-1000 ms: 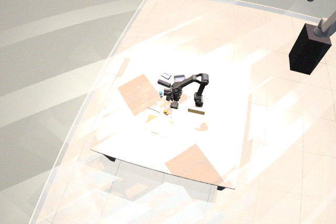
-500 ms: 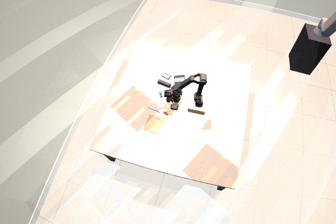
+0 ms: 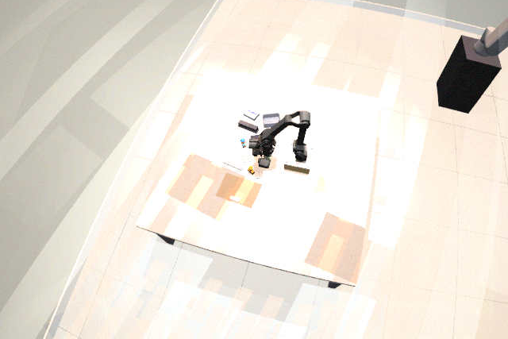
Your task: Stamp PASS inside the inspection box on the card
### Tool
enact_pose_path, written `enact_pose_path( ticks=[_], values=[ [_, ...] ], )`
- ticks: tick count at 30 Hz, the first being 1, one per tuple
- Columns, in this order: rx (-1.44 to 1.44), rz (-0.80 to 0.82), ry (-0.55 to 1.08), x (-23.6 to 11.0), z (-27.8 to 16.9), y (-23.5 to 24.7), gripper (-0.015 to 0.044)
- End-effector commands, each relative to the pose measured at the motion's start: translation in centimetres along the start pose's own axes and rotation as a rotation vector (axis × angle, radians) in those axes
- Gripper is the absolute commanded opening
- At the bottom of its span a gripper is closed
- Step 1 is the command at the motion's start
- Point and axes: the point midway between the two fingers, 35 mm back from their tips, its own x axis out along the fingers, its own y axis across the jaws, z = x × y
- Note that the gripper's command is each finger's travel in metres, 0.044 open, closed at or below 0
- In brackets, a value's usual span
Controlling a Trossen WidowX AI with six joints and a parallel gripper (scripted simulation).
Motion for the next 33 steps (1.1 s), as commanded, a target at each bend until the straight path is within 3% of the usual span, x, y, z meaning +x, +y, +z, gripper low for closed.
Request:
enact_pose_path(
  ticks=[1, 11, 16, 33],
  values=[
    [0.0, 0.002, 0.0, -0.02, 0.01, 0.03, 0.0194],
    [0.0, 0.002, 0.0, -0.02, 0.01, 0.03, 0.0128],
    [0.0, 0.002, 0.0, -0.17, 0.04, 0.05, 0.0],
    [0.0, 0.001, 0.0, -0.94, 0.17, 0.14, 0.0]
  ],
)
